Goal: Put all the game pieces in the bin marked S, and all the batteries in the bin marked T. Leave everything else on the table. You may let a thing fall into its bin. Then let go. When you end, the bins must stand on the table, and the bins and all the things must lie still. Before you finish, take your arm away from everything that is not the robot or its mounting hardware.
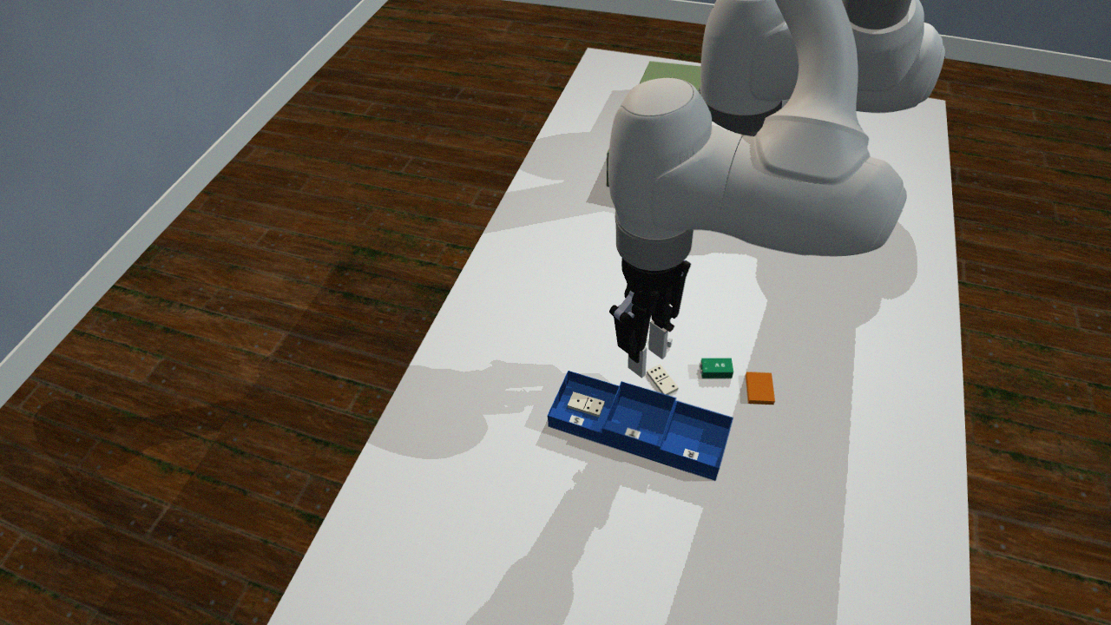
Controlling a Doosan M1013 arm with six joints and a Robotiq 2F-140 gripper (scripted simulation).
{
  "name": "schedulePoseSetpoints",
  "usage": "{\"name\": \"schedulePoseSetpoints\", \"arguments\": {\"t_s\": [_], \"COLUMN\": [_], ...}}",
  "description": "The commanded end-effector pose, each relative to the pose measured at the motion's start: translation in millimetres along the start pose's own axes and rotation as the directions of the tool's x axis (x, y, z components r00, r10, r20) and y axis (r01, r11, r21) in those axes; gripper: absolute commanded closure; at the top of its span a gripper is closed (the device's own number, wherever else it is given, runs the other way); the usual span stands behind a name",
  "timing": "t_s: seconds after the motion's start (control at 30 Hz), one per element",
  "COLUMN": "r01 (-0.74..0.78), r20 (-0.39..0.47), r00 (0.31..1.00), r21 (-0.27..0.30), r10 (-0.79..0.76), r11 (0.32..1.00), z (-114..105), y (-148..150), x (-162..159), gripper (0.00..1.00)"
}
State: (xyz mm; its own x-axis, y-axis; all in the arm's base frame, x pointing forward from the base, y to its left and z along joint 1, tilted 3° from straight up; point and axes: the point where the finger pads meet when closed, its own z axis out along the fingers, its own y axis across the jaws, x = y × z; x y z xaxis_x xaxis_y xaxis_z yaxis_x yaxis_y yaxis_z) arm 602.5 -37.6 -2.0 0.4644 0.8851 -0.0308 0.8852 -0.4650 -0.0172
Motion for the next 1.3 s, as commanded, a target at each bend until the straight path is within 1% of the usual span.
{"name": "schedulePoseSetpoints", "arguments": {"t_s": [0.0,0.13,1.27], "r01": [-0.156,-0.268,-0.269], "r20": [0.011,0.018,0.018], "r00": [0.988,0.963,0.963], "r21": [-0.011,-0.020,-0.020], "r10": [0.156,0.269,0.269], "r11": [0.988,0.963,0.963], "z": [0.0,0.1,-0.1], "y": [-31.1,-36.3,-28.4], "x": [14.3,16.9,13.1], "gripper": [0.75,0.75,0.75]}}
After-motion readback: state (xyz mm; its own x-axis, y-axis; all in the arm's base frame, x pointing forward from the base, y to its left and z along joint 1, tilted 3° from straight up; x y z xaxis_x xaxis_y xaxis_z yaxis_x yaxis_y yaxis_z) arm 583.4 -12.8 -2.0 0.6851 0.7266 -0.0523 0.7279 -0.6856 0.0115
